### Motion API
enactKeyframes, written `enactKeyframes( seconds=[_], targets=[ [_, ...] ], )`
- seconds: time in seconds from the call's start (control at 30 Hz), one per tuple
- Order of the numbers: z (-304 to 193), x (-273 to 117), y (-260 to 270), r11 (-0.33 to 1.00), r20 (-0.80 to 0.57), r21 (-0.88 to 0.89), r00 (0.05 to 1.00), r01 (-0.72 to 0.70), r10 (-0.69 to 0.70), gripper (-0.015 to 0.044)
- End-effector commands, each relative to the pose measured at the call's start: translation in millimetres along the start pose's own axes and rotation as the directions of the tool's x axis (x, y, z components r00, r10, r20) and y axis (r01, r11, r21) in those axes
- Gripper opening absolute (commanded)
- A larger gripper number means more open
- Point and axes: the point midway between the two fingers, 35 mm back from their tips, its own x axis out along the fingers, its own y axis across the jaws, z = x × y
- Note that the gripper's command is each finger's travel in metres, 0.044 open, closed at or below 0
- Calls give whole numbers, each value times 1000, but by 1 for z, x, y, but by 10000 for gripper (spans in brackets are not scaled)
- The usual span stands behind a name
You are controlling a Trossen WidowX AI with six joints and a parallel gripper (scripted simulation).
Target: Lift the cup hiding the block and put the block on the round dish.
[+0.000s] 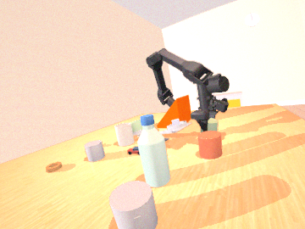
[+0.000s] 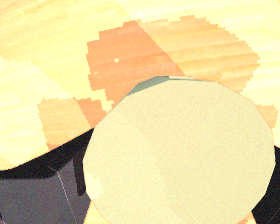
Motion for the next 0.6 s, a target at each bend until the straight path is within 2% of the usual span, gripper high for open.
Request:
enactKeyframes(
  seconds=[0.0, 0.47, 0.5, 0.57],
  targets=[
    [0, 0, 0, 1000, -1, 1, 1000, -1, 1, 53],
    [0, -2, 0, 1000, -1, 1, 1000, 0, 0, 420],
    [0, -9, 0, 1000, -1, 1, 1000, 0, 0, 440],
    [1, -34, -1, 1000, 0, -2, 1000, 3, -3, 440]
  ],
)
